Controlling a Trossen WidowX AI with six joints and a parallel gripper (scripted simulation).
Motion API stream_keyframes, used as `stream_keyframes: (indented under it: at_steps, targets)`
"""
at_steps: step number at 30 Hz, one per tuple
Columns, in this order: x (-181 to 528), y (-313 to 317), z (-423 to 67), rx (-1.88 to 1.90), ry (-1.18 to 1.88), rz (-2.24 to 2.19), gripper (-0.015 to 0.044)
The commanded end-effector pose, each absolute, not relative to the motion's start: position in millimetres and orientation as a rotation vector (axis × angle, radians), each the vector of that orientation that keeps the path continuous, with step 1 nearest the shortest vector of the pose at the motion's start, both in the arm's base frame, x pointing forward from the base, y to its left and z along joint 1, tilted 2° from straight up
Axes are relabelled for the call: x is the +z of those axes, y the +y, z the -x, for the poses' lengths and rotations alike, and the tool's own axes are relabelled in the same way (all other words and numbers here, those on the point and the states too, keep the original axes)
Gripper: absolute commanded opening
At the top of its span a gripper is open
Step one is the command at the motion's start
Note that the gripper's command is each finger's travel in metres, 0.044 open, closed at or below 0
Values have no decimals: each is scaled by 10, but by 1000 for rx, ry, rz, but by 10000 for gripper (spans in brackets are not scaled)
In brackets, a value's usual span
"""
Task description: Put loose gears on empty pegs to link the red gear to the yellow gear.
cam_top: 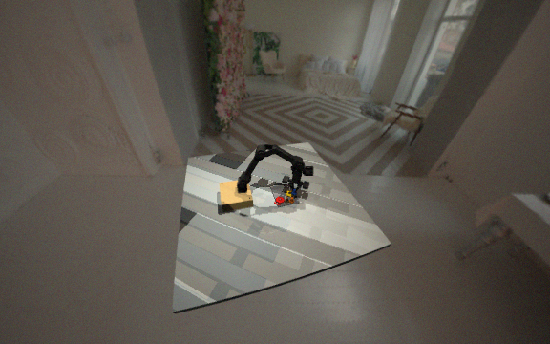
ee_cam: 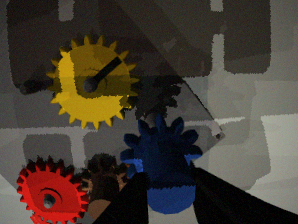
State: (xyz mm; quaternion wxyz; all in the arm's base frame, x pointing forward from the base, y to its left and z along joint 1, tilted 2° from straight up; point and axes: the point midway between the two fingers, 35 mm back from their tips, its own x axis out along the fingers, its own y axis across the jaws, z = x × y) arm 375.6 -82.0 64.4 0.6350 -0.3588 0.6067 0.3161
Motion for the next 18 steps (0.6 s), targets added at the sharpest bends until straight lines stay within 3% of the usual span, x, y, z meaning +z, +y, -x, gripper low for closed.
stream_keyframes:
  at_steps: [1,18]
  targets:
    - [648,-815,-3756,742,1378,836,0]
    - [486,-820,-3762,938,1297,1042,0]
